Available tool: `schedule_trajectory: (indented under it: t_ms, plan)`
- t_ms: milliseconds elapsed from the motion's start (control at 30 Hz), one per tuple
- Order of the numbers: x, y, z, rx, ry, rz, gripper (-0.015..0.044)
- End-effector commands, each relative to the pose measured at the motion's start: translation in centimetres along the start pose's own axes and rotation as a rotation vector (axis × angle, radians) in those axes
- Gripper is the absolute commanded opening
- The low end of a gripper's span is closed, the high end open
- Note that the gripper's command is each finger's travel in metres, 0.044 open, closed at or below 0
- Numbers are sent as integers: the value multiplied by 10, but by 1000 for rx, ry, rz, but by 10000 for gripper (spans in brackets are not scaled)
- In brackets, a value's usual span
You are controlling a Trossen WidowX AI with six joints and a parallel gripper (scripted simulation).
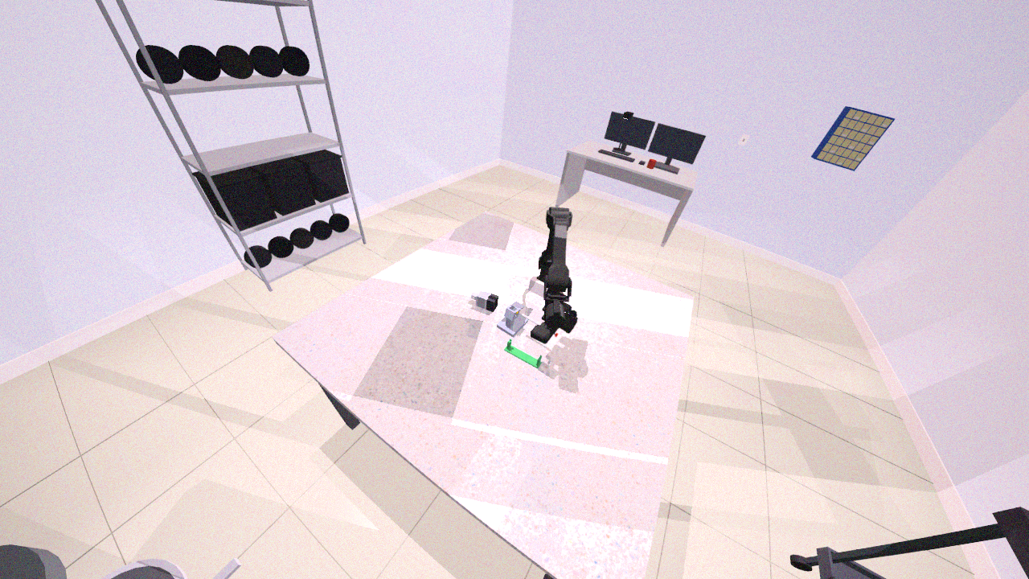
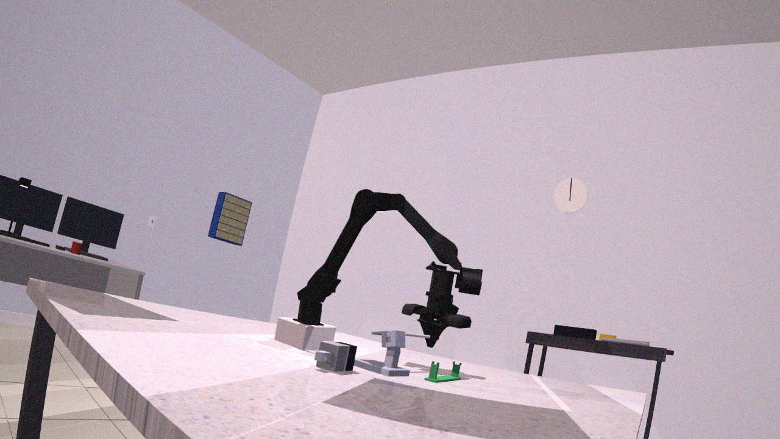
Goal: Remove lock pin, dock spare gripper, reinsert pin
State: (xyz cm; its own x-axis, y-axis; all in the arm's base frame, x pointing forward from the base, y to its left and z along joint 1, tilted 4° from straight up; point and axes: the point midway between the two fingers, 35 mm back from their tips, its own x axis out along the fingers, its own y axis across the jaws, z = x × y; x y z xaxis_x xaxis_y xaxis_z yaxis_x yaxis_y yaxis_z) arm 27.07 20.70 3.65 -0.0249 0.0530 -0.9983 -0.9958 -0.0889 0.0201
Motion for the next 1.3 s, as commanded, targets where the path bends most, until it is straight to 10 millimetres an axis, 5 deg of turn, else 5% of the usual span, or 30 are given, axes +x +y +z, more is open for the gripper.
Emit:
schedule_trajectory:
  t_ms: [0,533,1267]
  plan:
    - [-10,0,1,0,-1,-2,0]
    - [-13,2,1,-3,8,12,0]
    - [-20,-52,38,-50,9,10,0]
